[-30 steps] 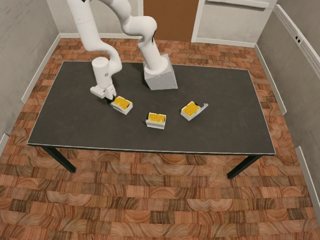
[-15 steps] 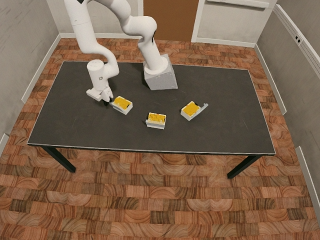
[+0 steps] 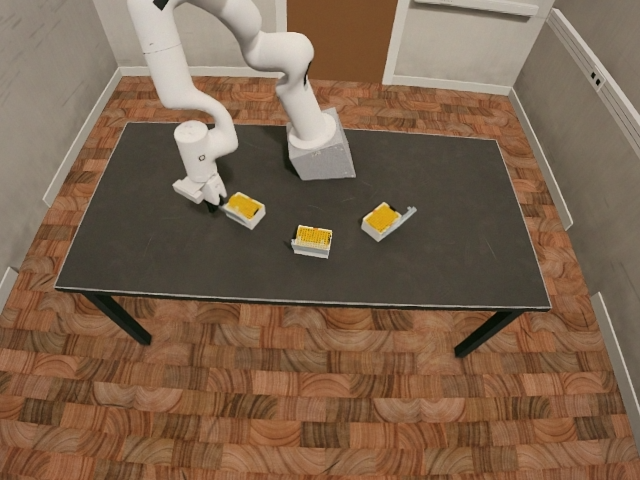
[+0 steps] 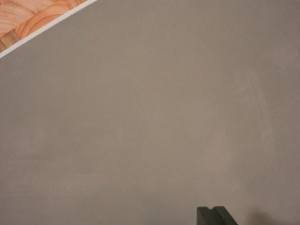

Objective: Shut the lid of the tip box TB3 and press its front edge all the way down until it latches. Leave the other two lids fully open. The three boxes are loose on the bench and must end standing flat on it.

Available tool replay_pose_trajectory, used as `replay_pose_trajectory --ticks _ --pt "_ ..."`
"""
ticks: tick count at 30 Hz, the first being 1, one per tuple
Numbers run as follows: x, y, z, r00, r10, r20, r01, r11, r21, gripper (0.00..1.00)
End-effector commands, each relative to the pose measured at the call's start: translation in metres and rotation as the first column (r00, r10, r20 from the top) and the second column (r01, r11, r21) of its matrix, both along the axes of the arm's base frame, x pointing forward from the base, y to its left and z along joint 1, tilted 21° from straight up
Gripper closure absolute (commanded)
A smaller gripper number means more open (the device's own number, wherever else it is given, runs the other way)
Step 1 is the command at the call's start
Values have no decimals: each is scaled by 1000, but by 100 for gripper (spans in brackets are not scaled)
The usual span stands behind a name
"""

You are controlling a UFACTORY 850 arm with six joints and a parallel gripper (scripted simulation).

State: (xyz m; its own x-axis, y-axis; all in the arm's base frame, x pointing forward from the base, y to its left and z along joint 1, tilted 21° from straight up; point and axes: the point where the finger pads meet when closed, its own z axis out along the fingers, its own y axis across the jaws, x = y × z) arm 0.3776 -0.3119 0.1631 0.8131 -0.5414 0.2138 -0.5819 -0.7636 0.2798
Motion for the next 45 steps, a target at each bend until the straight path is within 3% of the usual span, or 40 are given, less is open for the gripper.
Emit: replay_pose_trajectory --ticks 1,39,45 --pt "1 -3 -6 1000 0 1 0 1000 -1 100" --pt "1 -22 -58 1000 0 1 0 1000 -1 100" --pt "1 -22 -59 1000 0 1 0 1000 -1 100"
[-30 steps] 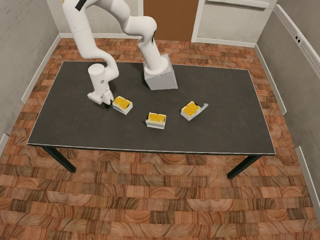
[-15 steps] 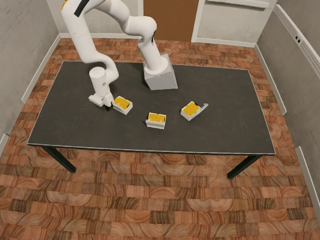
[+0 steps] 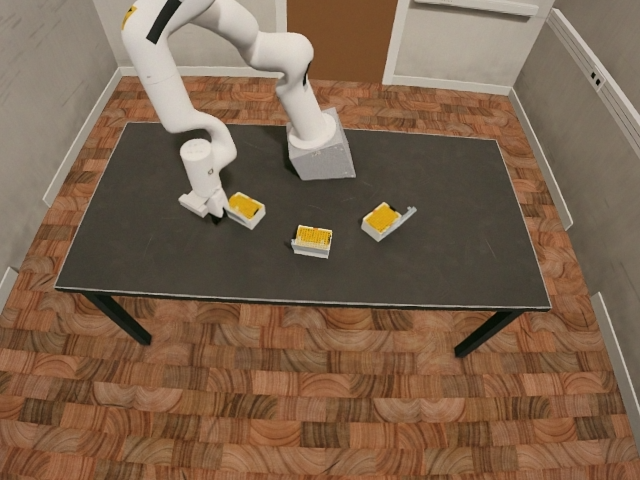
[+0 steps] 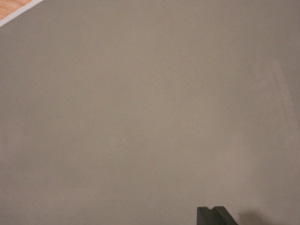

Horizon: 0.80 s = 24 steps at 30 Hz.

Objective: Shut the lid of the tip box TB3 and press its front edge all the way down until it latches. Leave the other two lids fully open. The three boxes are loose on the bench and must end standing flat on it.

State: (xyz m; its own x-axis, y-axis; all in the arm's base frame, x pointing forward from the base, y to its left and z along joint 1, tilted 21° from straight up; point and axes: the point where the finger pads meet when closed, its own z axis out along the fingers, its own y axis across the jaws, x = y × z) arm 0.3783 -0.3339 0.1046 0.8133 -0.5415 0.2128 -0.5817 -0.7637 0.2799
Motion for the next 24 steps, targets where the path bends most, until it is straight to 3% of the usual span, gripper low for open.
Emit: replay_pose_trajectory --ticks 1,24 --pt "1 0 0 1000 0 2 0 1000 -2 100" --pt "-14 10 -2 1000 0 2 0 1000 -2 100"
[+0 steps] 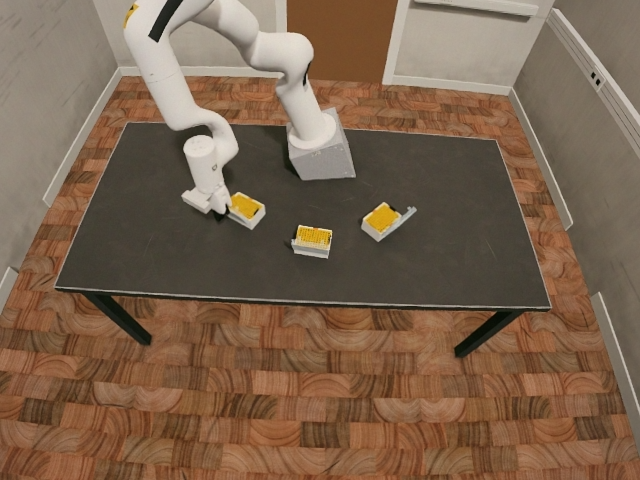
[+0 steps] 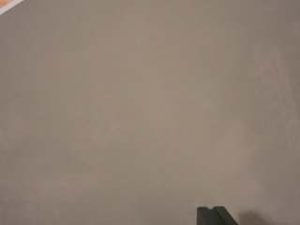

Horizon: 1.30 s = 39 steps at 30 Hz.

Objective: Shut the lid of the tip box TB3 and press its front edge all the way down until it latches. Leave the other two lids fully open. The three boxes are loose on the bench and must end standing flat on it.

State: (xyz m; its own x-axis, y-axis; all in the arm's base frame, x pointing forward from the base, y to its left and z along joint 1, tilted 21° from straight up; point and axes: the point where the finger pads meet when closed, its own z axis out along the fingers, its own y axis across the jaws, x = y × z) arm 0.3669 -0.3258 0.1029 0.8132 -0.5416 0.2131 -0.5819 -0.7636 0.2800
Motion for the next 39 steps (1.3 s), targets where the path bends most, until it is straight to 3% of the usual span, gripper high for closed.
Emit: replay_pose_trajectory --ticks 1,39 --pt "-4 3 0 1000 0 2 0 1000 -1 100" --pt "-41 30 -4 1000 0 2 0 1000 -1 100"
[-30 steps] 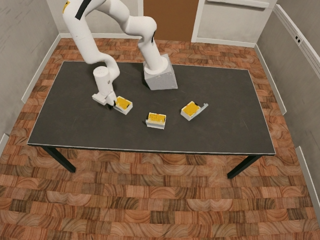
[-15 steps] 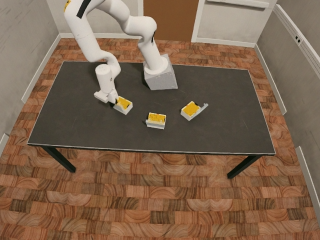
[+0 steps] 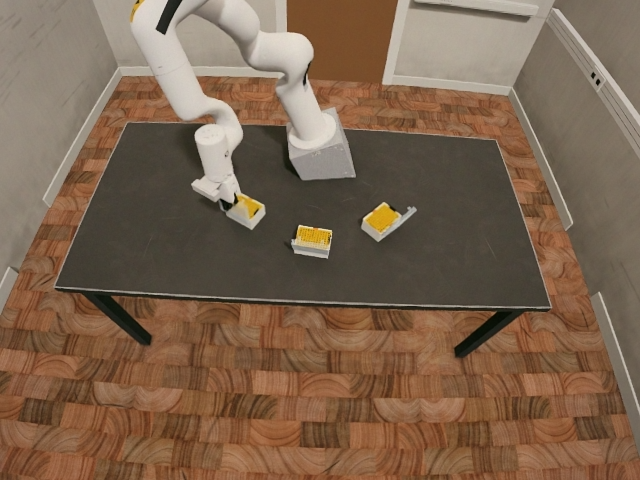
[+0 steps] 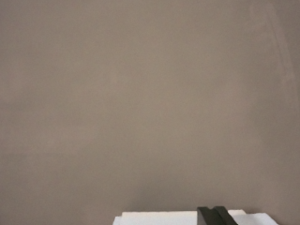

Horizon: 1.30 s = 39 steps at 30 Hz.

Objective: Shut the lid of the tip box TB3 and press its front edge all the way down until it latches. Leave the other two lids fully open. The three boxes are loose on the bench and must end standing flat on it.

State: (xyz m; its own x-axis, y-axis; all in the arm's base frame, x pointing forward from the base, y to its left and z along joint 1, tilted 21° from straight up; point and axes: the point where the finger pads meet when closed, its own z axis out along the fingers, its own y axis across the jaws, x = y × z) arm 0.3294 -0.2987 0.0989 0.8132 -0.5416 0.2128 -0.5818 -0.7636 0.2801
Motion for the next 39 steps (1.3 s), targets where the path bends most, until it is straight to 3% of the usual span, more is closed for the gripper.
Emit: replay_pose_trajectory --ticks 1,27,39 --pt "-4 3 0 1000 0 2 0 1000 -1 100" --pt "-28 20 -3 1000 0 2 0 1000 -1 100" --pt "-28 20 -3 1000 0 2 0 1000 -1 100"
